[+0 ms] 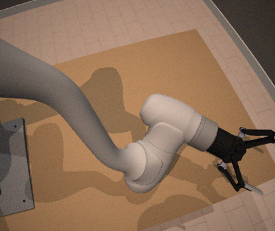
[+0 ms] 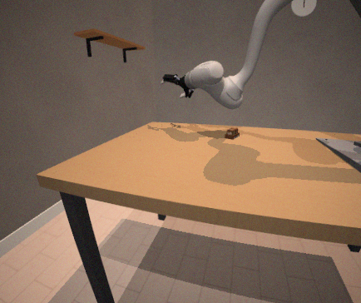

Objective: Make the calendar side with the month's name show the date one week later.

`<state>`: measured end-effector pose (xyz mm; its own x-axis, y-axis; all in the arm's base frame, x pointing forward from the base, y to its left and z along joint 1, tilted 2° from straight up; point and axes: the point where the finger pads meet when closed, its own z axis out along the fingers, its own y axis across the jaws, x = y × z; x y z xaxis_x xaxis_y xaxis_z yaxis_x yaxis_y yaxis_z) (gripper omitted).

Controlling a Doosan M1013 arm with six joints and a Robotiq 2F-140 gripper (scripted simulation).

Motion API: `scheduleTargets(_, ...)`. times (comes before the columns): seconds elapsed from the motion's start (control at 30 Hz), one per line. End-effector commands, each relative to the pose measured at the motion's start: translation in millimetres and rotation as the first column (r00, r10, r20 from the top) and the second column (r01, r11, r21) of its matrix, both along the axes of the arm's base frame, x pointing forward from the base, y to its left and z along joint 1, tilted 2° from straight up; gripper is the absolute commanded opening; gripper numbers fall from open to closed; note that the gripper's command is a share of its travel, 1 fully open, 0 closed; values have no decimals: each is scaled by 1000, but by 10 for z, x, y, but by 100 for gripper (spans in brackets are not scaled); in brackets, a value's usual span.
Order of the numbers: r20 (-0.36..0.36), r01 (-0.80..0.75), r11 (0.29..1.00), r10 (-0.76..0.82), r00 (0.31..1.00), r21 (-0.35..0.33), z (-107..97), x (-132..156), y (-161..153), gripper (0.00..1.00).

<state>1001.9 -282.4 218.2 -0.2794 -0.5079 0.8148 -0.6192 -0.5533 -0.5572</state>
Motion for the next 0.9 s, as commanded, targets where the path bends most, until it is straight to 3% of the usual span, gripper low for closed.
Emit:
scheduleTargets(0.0,0,0,1000,0,1000,0,2,0,0,100)
scheduleTargets(0.63,-11,-12,1000,12,1000,-4,-1,13,28,100)
scheduleTargets(0.87,-209,-230,972,214,954,-56,-79,157,524,100)
